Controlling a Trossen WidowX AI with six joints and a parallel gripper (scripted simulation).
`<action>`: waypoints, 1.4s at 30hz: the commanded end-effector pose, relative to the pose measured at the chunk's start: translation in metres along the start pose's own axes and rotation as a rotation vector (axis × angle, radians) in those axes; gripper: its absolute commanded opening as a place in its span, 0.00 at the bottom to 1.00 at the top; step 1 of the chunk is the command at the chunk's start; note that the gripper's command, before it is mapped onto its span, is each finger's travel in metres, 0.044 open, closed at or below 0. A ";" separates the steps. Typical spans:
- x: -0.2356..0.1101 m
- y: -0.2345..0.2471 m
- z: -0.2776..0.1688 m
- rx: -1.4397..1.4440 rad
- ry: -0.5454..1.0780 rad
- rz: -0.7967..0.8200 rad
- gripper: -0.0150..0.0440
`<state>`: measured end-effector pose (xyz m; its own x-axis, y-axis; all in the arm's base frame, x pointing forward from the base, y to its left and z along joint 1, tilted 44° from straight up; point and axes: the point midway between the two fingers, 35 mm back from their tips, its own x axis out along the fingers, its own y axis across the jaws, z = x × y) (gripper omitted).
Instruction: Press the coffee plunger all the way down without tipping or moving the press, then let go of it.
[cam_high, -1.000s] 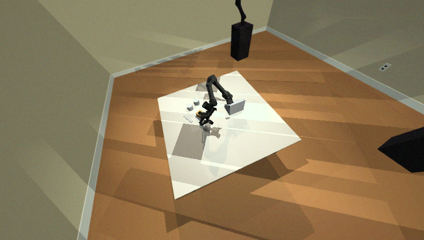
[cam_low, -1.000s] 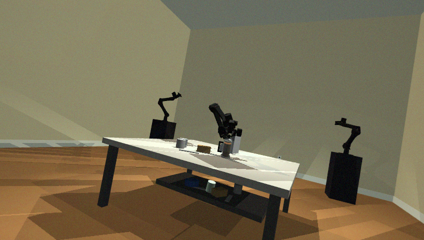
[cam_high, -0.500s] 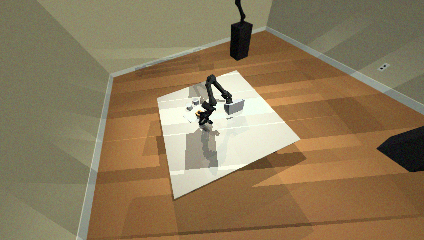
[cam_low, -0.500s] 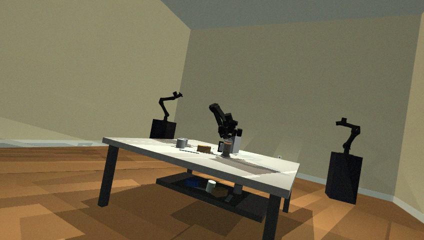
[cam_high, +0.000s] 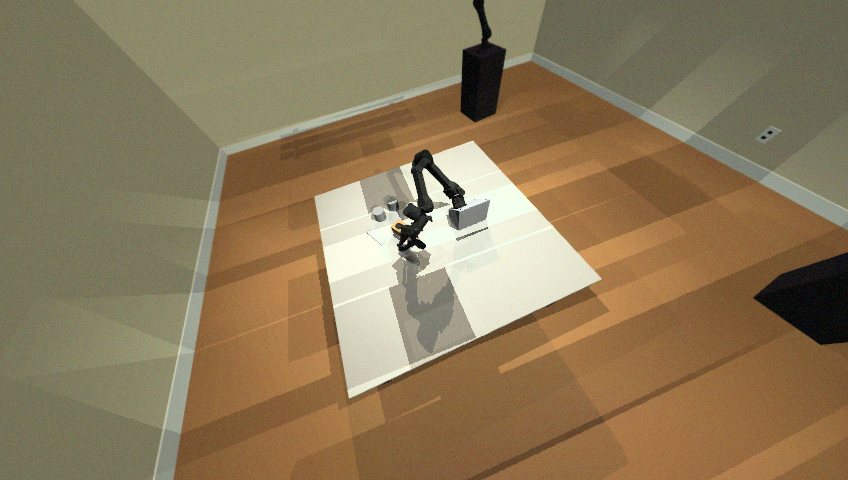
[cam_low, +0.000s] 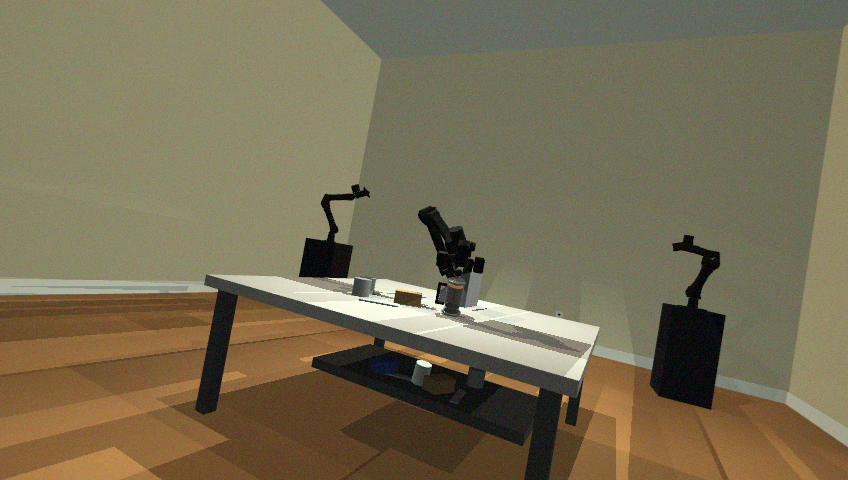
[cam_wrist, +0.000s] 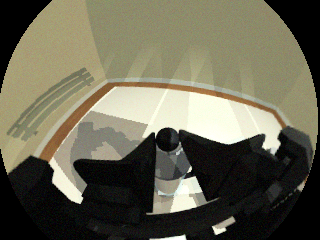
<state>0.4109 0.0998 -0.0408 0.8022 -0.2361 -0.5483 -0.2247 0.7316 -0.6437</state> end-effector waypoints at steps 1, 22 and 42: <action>0.003 0.000 -0.006 -0.009 0.017 0.001 0.44; 0.004 0.000 -0.004 -0.009 0.017 0.001 0.44; 0.002 0.000 0.000 -0.001 0.003 0.000 0.71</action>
<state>0.4131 0.0996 -0.0417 0.8008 -0.2380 -0.5496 -0.2247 0.7312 -0.6441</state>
